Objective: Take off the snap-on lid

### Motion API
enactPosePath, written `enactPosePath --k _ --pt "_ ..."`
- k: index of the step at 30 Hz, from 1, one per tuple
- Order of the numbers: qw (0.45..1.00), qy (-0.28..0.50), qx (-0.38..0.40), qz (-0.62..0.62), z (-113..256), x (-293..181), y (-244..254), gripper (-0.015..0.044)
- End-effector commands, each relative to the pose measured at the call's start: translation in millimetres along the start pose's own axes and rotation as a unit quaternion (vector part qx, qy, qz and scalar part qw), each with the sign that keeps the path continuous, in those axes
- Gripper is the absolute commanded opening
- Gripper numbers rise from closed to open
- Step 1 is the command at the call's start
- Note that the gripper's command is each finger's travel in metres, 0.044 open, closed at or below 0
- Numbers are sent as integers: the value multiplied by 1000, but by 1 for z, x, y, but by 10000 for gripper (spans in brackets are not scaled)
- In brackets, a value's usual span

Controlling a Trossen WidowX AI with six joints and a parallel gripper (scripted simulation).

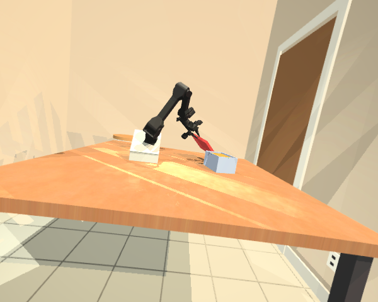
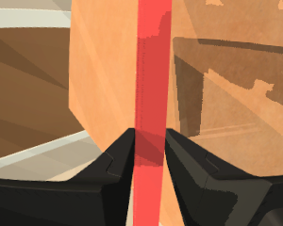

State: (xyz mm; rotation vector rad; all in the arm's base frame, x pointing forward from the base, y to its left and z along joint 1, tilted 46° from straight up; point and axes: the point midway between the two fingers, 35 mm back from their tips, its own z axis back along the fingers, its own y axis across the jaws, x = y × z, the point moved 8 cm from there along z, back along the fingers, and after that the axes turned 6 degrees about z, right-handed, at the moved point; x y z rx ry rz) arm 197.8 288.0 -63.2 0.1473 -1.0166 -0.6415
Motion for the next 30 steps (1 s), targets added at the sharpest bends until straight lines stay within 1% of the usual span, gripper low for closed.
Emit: enactPosePath --k 1,30 --pt "1000 2 2 2 -1 -1 -2 0" --pt "1000 2 2 2 -16 -2 -20 0"
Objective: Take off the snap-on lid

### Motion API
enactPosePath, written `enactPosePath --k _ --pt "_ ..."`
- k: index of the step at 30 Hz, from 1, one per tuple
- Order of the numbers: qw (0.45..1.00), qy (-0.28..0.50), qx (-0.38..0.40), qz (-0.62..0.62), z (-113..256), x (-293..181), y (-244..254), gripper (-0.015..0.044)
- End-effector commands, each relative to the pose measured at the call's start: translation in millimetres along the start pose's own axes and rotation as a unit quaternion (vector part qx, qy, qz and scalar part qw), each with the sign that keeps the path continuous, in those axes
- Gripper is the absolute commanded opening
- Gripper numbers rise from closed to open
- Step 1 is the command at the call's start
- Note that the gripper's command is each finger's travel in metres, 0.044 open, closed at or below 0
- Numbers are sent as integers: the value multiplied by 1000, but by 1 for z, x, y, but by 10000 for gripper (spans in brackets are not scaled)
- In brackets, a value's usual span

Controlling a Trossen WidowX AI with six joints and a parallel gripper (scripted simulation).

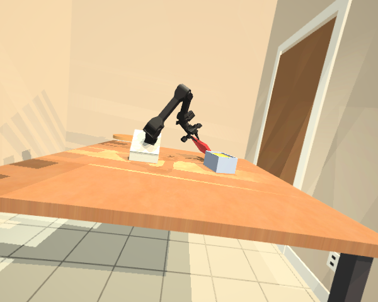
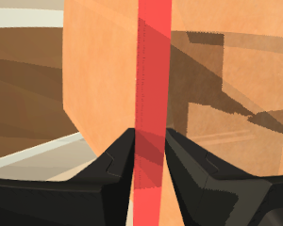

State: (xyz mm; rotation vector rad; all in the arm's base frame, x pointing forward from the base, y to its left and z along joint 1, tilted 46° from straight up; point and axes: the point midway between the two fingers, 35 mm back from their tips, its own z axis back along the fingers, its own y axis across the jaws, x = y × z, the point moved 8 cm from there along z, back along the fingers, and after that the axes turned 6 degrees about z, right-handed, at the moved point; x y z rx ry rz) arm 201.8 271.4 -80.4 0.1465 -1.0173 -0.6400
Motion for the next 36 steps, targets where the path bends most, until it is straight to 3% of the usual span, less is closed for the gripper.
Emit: enactPosePath --k 1,36 --pt "1000 2 2 1 -1 0 -2 0" --pt "1000 2 2 2 -20 -2 -23 0"
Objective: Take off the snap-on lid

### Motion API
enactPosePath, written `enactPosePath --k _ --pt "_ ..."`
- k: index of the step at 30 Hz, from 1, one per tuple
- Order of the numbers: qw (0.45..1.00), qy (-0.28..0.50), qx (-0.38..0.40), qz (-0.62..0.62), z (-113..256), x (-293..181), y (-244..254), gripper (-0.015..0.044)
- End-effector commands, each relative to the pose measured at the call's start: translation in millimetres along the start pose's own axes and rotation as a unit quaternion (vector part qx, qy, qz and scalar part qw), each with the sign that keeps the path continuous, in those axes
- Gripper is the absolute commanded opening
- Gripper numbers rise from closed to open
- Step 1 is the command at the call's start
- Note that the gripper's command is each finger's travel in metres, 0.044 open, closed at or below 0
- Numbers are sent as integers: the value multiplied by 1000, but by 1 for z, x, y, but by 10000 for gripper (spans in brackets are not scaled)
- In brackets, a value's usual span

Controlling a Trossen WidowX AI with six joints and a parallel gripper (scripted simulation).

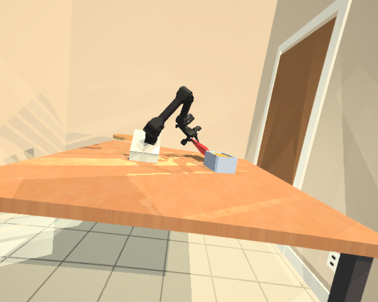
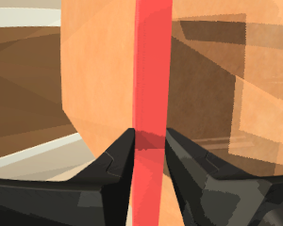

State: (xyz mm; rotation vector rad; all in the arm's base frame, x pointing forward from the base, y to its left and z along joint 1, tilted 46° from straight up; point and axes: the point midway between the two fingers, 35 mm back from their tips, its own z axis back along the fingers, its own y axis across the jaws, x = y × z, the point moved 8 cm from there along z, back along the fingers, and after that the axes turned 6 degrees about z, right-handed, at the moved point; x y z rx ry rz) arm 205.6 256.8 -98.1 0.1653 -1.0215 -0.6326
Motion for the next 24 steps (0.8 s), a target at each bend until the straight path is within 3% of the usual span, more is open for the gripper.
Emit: enactPosePath --k 1,24 --pt "1000 1 -8 3 -5 1 -7 0" --pt "1000 0 -8 3 -17 0 -21 0"
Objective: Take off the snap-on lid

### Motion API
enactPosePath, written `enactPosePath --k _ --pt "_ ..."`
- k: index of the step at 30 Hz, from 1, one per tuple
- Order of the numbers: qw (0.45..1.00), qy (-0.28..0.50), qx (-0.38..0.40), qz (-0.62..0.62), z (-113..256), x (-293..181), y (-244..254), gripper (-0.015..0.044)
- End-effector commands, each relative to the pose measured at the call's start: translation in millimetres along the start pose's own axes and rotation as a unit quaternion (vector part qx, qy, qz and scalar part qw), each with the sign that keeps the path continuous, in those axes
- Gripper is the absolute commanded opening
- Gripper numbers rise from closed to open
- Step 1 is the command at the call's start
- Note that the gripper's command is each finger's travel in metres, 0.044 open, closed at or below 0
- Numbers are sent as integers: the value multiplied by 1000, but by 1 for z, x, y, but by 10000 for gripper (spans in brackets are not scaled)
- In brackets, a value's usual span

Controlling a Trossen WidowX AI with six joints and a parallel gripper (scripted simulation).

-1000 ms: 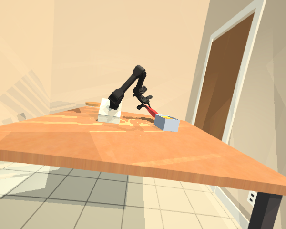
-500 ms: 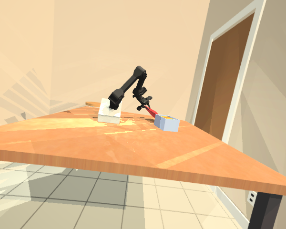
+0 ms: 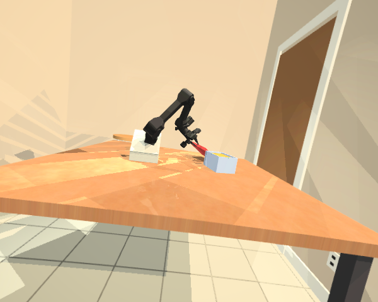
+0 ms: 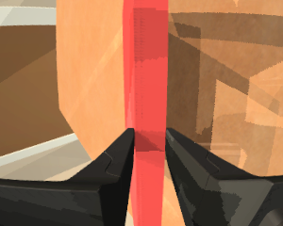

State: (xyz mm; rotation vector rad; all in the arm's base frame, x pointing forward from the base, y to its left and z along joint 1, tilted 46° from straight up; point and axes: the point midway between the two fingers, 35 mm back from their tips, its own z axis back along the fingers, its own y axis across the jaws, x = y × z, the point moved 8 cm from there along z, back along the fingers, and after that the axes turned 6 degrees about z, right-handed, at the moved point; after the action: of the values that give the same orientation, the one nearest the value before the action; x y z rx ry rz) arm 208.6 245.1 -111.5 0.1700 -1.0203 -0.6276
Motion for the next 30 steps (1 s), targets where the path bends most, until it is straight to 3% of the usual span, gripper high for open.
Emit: enactPosePath --k 1,30 --pt "1000 -1 -11 2 -6 2 -8 0" --pt "1000 -2 -11 3 -20 1 -27 0"
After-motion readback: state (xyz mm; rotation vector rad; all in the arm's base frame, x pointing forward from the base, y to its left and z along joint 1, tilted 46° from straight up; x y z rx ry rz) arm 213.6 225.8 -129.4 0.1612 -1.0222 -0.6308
